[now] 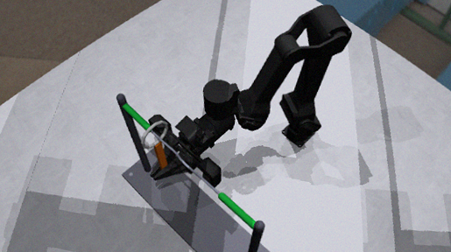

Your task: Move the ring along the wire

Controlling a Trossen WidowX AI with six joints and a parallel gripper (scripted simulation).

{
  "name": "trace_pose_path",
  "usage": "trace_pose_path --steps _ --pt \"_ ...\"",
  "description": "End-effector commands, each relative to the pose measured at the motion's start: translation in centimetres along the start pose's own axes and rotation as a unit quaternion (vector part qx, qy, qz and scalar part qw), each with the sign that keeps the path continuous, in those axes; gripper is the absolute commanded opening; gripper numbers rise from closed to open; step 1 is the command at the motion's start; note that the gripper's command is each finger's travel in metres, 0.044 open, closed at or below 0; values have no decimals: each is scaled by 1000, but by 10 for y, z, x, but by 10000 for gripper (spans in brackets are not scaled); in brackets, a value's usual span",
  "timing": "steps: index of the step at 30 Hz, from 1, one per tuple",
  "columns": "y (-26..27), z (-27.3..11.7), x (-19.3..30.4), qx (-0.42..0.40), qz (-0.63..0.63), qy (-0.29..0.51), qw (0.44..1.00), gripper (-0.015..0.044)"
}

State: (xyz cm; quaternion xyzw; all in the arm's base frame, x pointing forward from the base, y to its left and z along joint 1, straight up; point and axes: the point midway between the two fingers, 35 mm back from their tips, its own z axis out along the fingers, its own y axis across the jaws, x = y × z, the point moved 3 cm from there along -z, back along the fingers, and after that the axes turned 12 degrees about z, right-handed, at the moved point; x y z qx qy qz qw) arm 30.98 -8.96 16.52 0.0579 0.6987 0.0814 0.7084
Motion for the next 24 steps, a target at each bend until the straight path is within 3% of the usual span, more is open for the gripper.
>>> trace_pose_path --steps 1,24 --pt "5 -2 2 2 6 1 1000 -150" --pt "34 -2 7 -2 33 2 999 -150"
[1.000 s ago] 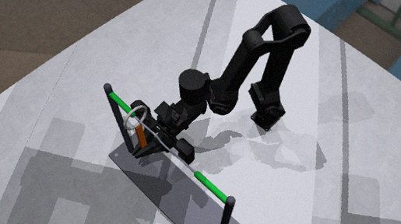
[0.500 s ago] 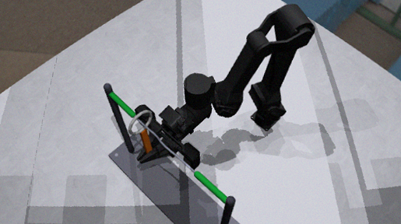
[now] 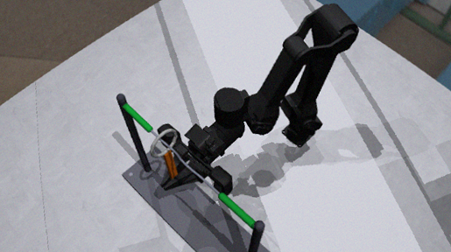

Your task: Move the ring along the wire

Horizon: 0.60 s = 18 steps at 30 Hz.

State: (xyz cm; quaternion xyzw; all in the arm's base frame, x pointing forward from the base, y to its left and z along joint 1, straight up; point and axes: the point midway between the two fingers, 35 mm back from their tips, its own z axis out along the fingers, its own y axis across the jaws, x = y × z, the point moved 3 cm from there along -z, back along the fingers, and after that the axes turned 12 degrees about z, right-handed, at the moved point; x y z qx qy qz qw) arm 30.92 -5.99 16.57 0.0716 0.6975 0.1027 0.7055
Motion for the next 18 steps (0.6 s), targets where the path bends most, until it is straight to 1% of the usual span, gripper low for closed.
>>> trace_pose_path --steps 1,18 --pt "6 -2 2 3 10 1 1000 -150" --pt "34 -3 6 29 60 2 998 -150"
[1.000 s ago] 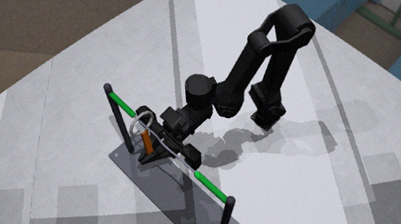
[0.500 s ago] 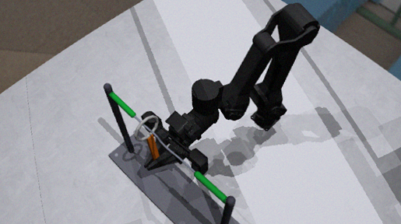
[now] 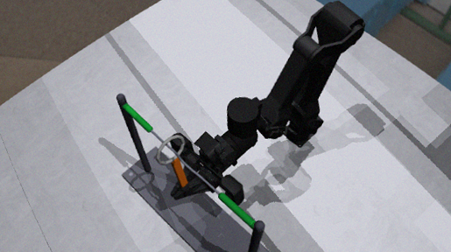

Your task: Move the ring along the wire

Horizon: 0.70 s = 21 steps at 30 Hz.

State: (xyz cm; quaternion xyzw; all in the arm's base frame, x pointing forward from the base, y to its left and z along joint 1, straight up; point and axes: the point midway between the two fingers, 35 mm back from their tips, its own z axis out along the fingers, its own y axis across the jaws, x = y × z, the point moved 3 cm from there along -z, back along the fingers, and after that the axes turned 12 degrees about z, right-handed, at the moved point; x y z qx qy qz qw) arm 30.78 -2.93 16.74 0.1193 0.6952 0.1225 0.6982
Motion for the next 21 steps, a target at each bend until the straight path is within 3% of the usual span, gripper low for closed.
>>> trace_pose_path --steps 1,21 --pt "5 -4 1 11 14 5 1000 -150" --pt "51 -7 1 71 100 25 992 -150"
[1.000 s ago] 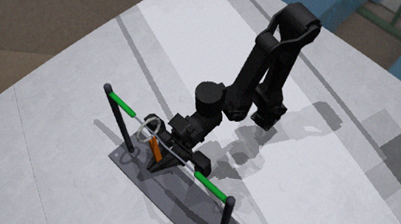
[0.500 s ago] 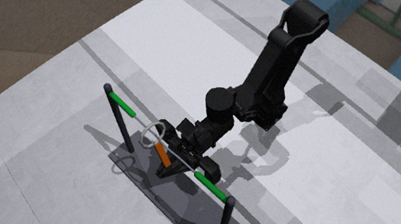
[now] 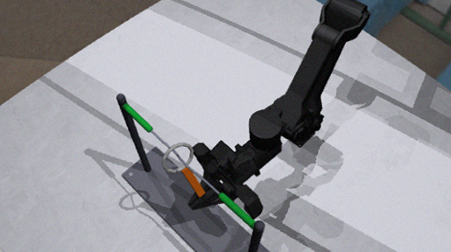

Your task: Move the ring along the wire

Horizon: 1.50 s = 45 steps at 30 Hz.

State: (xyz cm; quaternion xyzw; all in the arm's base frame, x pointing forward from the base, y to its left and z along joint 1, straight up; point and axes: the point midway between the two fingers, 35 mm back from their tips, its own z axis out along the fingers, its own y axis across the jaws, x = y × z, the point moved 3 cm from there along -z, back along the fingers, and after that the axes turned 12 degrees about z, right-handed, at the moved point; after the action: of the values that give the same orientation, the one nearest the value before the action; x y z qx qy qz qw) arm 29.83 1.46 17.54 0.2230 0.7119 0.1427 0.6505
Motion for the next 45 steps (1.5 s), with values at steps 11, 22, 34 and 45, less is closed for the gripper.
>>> trace_pose_path --steps 11,22,34,45 --pt "6 1 -7 -5 -39 -8 999 -150" --pt "-12 -2 -17 -31 -150 16 988 -150" --pt "-34 -4 -35 -67 -300 43 951 -150" --pt "-38 -4 -36 -84 -351 47 931 -150"
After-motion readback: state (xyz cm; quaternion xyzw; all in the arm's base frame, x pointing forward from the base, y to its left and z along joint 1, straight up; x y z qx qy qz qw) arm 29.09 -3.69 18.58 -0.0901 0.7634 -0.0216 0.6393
